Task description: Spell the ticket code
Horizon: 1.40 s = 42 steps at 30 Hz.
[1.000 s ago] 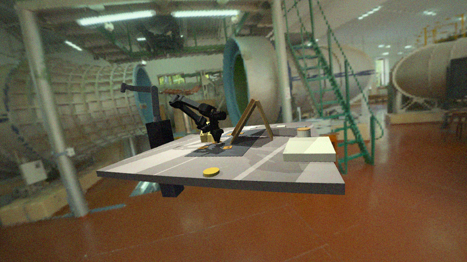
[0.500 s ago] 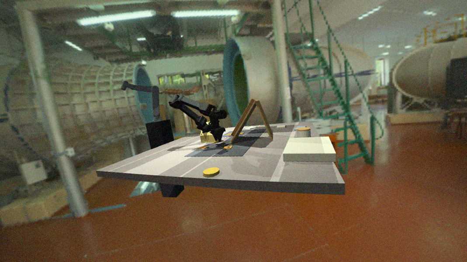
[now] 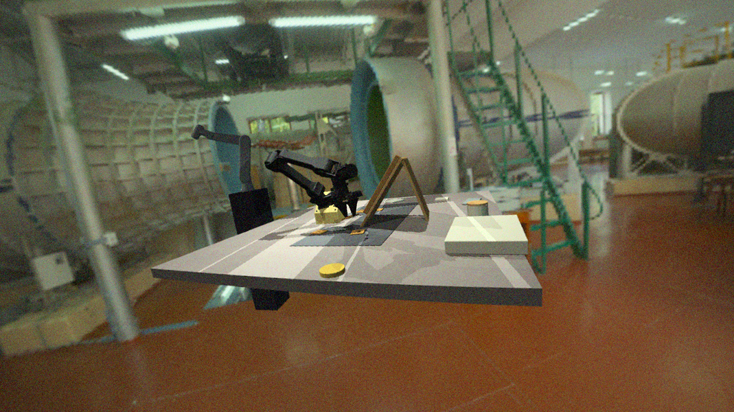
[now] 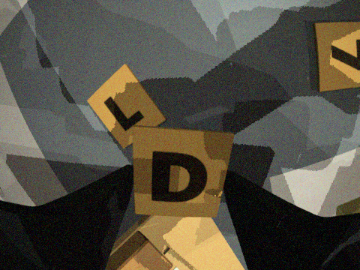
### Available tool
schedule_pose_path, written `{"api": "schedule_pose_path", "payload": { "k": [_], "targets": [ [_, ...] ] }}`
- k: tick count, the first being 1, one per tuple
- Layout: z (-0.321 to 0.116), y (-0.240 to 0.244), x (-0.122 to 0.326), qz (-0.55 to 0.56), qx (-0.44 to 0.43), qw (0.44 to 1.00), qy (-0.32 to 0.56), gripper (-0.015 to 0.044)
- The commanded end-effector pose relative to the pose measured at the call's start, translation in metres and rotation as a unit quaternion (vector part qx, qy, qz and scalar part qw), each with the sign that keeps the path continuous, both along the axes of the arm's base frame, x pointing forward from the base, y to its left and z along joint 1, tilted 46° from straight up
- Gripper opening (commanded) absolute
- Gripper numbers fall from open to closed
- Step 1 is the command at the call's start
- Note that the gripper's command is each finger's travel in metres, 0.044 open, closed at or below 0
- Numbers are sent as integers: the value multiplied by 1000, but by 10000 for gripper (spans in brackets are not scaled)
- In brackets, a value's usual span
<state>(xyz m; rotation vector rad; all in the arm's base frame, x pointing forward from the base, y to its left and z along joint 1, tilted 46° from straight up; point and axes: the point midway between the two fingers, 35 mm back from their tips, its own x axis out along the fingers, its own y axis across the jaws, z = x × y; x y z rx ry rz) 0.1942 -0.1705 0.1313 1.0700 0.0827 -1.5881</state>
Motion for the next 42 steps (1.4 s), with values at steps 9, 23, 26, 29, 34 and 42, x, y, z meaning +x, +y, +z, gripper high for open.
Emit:
{"api": "schedule_pose_path", "payload": {
  "k": [9,23,26,29,34,42],
  "targets": [
    [22,13,34,114,-27,993,22,0],
    [48,50,65,212,-38,976,-22,0],
    [54,62,72,233,-39,971,-34,0],
    [58,71,78,252,-42,966,-34,0],
    [56,86,91,288,-49,956,-17,0],
    [48,125,109,376,-59,925,2,0]
  ]
}}
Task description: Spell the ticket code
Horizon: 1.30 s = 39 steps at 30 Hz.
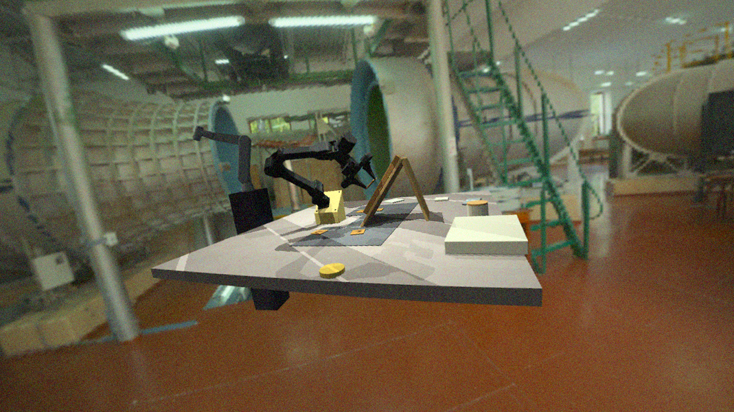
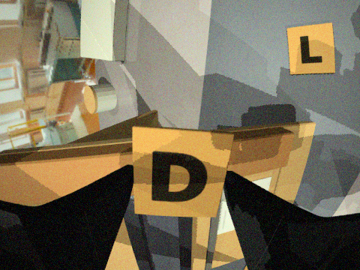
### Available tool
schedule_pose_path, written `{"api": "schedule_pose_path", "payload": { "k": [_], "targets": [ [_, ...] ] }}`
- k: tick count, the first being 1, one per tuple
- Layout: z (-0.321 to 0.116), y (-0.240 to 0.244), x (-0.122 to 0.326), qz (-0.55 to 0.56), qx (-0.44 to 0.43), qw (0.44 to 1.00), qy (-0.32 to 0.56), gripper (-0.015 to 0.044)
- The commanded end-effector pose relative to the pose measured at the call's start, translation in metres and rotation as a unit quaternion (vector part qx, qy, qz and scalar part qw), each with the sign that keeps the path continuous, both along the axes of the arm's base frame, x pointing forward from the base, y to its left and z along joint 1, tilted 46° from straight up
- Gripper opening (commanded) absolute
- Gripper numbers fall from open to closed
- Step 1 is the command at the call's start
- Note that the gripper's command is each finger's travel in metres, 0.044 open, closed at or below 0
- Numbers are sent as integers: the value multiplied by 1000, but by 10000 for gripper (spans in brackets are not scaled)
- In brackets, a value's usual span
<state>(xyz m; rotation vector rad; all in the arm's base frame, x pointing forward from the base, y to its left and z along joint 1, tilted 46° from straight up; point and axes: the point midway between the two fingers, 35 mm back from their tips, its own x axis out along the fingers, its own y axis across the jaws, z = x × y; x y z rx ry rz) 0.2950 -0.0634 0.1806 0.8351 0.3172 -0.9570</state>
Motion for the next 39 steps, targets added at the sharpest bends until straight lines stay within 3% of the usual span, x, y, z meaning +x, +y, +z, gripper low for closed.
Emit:
{"api": "schedule_pose_path", "payload": {
  "k": [1,20,39],
  "targets": [
    [-2,24,11,54,-10,998,8,0],
    [-59,92,41,193,-129,962,141,0],
    [-129,162,46,316,-273,873,254,0]
  ]
}}
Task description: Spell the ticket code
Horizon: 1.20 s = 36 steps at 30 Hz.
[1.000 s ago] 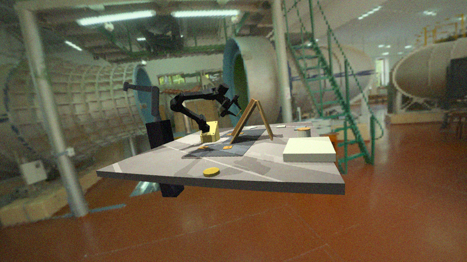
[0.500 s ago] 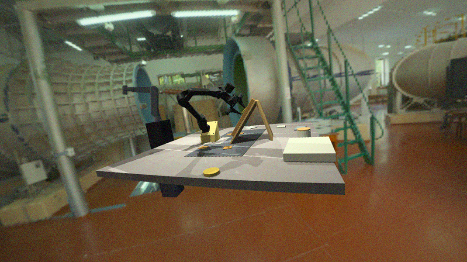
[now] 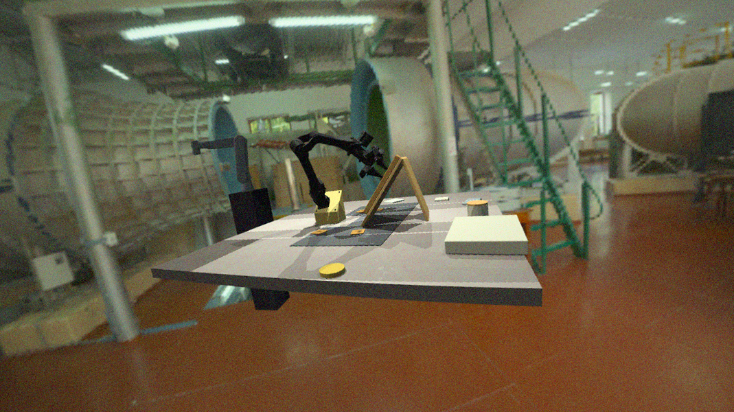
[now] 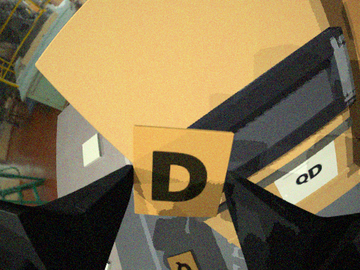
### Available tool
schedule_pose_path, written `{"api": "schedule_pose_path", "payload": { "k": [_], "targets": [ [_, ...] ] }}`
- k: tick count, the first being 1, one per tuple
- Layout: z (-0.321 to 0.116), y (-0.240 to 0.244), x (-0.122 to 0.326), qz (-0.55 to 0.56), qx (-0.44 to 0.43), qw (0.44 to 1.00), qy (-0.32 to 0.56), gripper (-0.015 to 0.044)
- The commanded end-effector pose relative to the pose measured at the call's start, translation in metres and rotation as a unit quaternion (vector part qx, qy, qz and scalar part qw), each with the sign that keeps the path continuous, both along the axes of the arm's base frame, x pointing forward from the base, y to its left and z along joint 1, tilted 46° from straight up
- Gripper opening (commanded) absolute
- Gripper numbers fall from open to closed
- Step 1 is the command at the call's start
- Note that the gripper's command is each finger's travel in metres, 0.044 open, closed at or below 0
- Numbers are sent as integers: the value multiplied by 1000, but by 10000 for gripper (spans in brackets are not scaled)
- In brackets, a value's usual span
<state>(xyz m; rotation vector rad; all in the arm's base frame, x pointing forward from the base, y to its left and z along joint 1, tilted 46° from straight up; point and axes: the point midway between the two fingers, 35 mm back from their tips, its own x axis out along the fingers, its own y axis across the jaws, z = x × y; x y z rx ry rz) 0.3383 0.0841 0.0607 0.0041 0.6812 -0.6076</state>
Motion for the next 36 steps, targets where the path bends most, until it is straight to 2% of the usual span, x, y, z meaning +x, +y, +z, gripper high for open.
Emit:
{"api": "schedule_pose_path", "payload": {
  "k": [1,13,25,36],
  "targets": [
    [-13,18,2,37,-38,998,17,0],
    [-59,57,-8,131,-148,977,75,0],
    [-106,89,-28,220,-259,933,122,0],
    [-119,81,-14,224,-264,930,125,0]
  ]
}}
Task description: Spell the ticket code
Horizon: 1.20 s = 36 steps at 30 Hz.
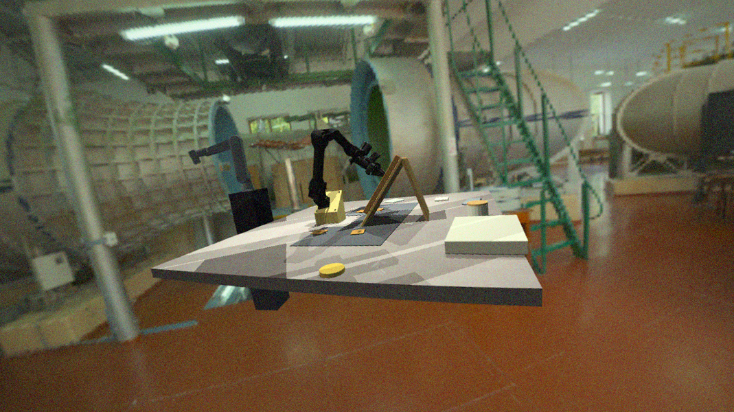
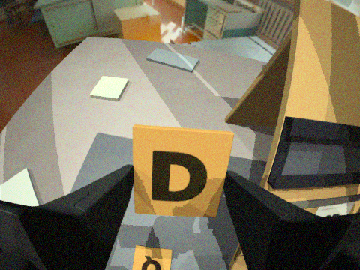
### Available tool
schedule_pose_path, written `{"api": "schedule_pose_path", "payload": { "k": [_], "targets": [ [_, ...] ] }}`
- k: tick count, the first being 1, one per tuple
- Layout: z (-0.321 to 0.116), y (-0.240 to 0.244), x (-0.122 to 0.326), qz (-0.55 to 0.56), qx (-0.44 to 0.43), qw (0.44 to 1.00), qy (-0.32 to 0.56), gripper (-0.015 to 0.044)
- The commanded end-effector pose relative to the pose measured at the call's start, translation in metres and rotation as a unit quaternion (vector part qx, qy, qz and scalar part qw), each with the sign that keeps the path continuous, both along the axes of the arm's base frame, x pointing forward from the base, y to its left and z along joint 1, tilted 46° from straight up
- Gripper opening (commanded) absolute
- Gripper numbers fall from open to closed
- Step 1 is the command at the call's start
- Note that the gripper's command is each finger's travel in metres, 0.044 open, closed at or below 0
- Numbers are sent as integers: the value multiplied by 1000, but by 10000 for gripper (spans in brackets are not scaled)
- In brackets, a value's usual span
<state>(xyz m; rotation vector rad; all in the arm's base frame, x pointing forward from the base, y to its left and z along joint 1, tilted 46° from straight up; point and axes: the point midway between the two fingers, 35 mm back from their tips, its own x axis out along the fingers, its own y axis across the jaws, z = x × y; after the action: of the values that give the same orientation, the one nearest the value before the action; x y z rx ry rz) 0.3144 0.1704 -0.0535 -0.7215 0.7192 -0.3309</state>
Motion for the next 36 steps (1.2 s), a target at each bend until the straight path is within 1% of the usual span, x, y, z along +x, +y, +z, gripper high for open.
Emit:
{"api": "schedule_pose_path", "payload": {
  "k": [1,8,36],
  "targets": [
    [-7,-7,13,0,-2,1000,-1,0],
    [-18,-22,31,1,-4,1000,-3,0],
    [-10,-29,30,1,-4,1000,-3,0]
  ]
}}
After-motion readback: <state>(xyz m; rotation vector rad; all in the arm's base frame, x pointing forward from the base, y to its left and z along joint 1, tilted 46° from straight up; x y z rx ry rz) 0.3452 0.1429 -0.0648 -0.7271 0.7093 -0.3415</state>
